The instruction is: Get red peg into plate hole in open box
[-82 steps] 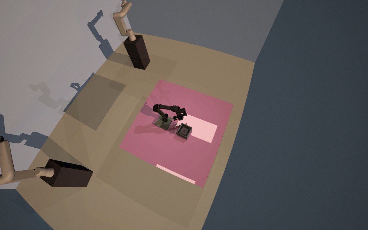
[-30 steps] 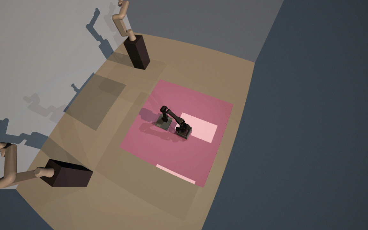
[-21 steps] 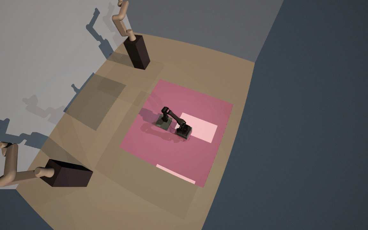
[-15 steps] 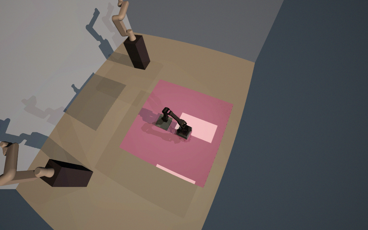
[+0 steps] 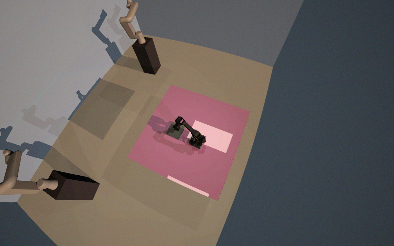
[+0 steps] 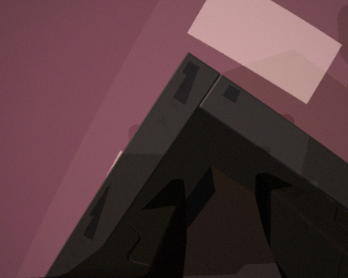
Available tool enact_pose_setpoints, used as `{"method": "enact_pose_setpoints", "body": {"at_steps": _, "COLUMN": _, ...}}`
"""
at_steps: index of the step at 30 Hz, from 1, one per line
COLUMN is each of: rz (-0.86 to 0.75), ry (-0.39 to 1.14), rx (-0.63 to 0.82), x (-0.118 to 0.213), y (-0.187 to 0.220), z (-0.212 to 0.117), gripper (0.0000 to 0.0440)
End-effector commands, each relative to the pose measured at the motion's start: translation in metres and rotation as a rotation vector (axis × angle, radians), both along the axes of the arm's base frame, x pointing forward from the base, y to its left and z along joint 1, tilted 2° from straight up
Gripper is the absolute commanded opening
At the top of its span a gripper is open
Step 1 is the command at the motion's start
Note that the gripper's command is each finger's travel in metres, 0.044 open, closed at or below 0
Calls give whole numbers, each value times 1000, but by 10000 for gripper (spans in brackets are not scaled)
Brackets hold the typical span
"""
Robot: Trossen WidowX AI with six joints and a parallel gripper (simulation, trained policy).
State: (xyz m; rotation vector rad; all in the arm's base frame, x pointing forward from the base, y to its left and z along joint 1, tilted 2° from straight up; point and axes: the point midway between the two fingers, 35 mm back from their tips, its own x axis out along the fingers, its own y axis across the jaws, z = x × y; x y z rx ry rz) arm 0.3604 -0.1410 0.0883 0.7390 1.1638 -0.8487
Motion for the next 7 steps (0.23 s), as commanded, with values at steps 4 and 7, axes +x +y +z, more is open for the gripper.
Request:
{"method": "enact_pose_setpoints", "body": {"at_steps": 4, "rz": 5, "ry": 12, "rx": 4, "x": 4, "y": -15, "z": 2, "gripper": 119}}
{"method": "enact_pose_setpoints", "body": {"at_steps": 7, "rz": 4, "ry": 15, "rx": -3, "x": 4, "y": -23, "z": 4, "gripper": 117}}
